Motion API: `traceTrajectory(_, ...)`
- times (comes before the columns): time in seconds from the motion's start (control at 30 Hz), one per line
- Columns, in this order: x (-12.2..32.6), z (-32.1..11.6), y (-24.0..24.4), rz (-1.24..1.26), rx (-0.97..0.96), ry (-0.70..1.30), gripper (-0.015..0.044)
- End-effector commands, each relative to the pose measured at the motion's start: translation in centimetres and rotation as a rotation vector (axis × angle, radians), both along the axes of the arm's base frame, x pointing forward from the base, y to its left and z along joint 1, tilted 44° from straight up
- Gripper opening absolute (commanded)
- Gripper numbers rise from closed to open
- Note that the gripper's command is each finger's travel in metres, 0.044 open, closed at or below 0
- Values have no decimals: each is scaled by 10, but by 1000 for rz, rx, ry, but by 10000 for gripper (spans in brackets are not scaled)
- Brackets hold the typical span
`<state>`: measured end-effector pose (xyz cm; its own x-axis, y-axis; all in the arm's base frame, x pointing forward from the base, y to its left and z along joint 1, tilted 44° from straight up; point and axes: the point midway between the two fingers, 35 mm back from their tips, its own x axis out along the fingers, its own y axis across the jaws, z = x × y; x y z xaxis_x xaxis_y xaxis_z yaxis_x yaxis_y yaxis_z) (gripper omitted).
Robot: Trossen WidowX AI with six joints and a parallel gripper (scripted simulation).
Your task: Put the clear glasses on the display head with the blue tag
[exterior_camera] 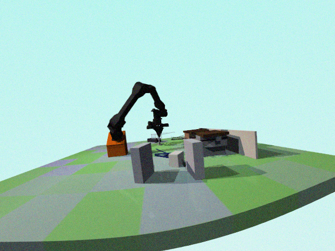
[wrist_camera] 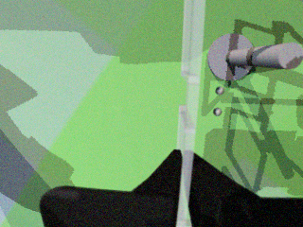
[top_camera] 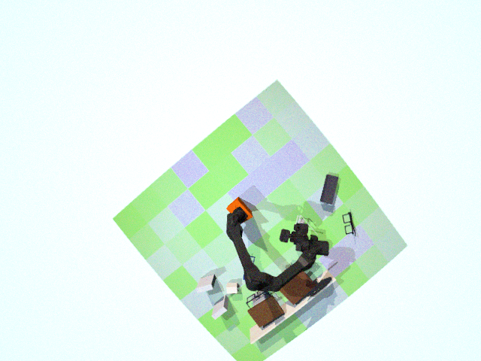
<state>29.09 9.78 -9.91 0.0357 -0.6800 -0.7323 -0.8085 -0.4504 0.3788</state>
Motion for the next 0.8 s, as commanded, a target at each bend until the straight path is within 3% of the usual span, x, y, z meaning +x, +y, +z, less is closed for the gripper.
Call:
traceTrajectory(0.0, -3, -11, -10, 7, -12, 10, 0)
traceTrajectory(0.77, -3, -3, -19, 7, -13, 11, 0)
